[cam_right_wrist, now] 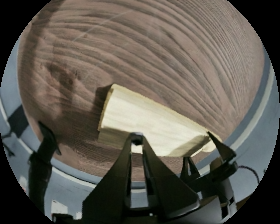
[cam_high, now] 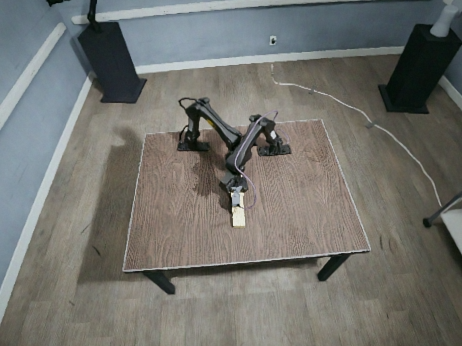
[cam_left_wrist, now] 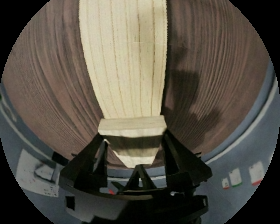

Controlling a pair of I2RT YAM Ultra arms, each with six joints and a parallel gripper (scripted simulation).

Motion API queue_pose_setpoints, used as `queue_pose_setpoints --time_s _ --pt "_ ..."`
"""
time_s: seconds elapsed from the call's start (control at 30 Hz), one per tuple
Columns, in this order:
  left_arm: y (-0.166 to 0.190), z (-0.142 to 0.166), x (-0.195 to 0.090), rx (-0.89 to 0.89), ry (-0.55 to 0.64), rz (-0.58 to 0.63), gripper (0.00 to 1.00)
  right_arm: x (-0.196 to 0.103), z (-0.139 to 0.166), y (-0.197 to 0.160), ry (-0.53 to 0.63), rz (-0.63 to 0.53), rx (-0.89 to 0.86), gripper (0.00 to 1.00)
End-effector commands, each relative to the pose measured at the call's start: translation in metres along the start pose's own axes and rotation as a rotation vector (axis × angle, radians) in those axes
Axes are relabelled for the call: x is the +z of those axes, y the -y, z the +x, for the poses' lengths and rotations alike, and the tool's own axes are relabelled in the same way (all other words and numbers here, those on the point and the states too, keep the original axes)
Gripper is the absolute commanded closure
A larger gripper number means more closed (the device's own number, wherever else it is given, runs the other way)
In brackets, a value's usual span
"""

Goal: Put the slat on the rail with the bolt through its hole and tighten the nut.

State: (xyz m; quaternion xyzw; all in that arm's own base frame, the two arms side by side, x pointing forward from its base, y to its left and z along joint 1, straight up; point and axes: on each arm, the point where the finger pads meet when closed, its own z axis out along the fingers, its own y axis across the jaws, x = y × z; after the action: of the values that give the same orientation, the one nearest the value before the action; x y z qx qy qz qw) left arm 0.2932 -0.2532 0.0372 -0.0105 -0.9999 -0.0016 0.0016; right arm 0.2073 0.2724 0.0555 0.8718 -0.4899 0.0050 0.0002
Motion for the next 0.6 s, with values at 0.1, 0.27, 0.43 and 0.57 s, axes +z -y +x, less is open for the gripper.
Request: queue_pose_setpoints --time_s 0.1,0.27,0.43,0.57 --pt "0.0013 -0.0017 -0.0041 0.001 0.010 0.008 0.28 -0.0032 -0.0007 0.0017 0.007 0.009 0.261 0.89" --pt "0.0013 -0.0017 -0.0041 0.001 0.010 0.008 0.28 -0.0031 -0.0007 0.0017 0.007 0.009 0.381 0.89" --pt "0.0013 -0.0017 -0.0041 0.001 0.010 0.008 0.28 -0.0031 -0.0007 0.0017 0.009 0.008 0.580 0.89" --pt "0.0013 -0.0017 -0.0041 0.001 0.010 0.008 0.28 -0.0031 -0.0007 0.0017 0.010 0.006 0.740 0.89"
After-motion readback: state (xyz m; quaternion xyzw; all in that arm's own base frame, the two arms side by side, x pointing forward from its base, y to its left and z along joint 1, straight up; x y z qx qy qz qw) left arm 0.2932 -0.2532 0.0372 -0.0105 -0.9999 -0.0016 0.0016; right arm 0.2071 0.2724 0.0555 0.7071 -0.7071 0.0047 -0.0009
